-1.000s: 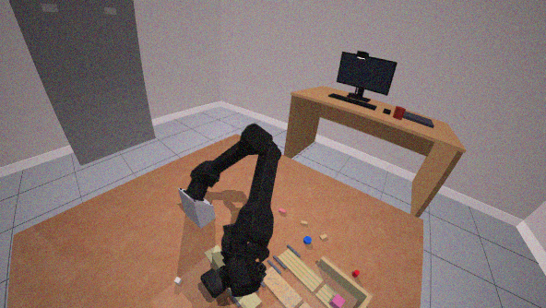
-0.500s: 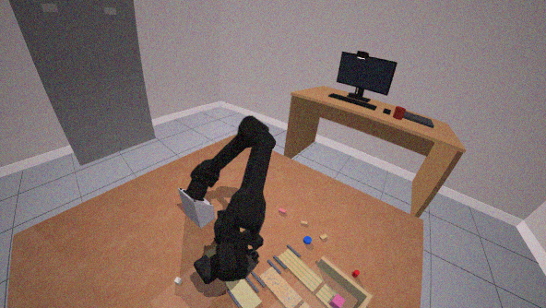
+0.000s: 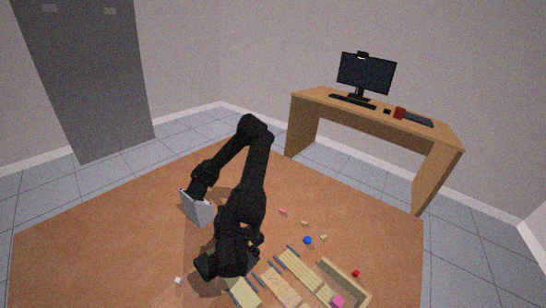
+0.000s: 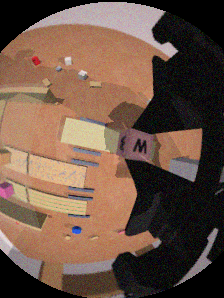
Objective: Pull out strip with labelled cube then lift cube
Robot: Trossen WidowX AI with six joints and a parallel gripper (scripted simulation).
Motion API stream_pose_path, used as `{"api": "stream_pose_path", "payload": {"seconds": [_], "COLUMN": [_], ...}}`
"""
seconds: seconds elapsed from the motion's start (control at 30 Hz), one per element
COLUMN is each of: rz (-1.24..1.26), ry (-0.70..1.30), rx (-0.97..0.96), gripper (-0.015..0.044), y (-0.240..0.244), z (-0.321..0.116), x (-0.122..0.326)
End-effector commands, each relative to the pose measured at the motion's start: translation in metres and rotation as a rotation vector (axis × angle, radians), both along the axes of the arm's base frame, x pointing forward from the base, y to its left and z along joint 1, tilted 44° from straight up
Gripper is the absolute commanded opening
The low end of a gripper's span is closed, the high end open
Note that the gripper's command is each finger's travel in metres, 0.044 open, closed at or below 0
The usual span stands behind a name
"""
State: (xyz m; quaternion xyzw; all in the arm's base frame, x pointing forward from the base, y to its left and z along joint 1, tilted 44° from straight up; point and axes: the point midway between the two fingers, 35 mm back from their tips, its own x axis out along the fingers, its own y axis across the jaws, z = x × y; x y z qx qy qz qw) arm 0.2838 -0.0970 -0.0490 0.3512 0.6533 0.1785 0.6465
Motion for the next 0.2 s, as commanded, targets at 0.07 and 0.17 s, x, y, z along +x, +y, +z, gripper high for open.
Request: {"api": "stream_pose_path", "payload": {"seconds": [0.07,0.17], "rz": [0.002,0.002], "ry": [-0.002,-0.002], "rx": [-0.003,-0.003], "gripper": [0.0000,0.0000], "y": [-0.0013,-0.0013], "z": [0.0005,0.0005], "x": [-0.0003,-0.0003]}}
